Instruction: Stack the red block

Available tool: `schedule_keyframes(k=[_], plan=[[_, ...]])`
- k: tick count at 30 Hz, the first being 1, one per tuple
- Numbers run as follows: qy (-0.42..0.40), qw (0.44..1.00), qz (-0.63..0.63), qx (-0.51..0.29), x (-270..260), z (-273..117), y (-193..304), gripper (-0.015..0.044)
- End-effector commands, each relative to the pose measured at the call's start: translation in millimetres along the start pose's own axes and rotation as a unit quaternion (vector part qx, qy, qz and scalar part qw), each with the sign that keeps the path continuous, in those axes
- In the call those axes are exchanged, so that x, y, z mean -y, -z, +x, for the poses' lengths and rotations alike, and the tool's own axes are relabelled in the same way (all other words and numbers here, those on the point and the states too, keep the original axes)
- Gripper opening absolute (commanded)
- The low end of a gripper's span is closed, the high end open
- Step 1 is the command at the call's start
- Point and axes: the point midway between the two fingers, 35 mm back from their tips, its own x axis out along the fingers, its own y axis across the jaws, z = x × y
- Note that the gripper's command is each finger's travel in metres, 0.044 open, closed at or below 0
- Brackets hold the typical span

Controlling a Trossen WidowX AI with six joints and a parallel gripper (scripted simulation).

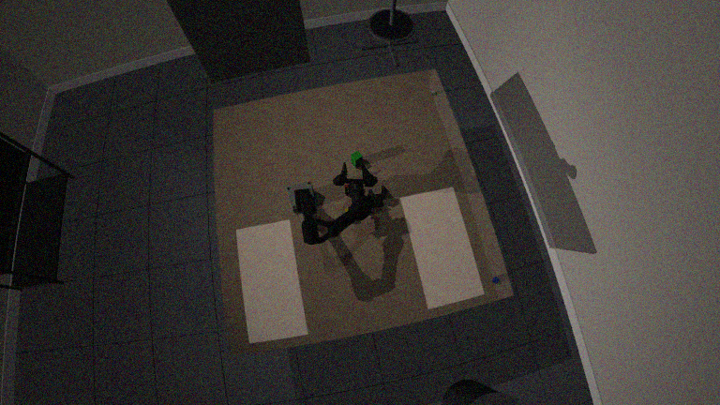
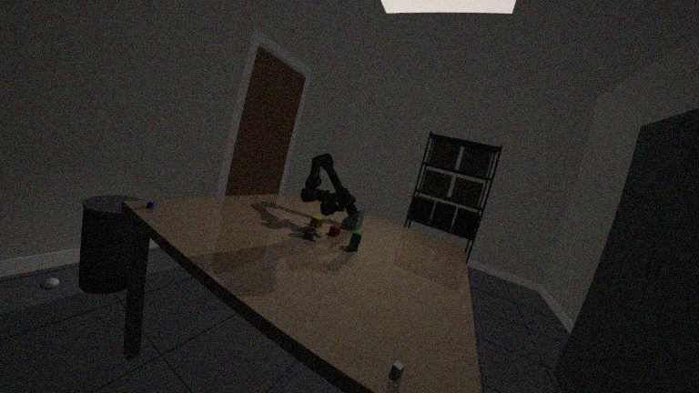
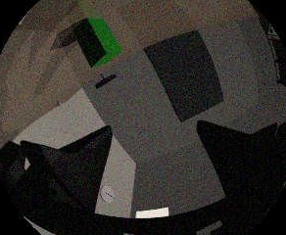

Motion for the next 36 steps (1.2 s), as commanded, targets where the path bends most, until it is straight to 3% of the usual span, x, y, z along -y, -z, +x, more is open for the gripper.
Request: schedule_keyframes(k=[1,7,13,21,30,32,36], plan=[[0.001,1.000,-0.003,0.005,0,1,-1,0.0426],[0.042,0.980,-0.122,0.153,12,16,-25,0.0440],[0.114,0.906,-0.267,0.307,23,18,-49,0.0440],[0.236,0.718,-0.451,0.474,26,0,-63,0.0440],[0.376,0.404,-0.589,0.590,16,-26,-41,0.0440],[0.386,0.377,-0.596,0.595,15,-27,-38,0.0440],[0.386,0.377,-0.596,0.595,15,-27,-38,0.0440]])
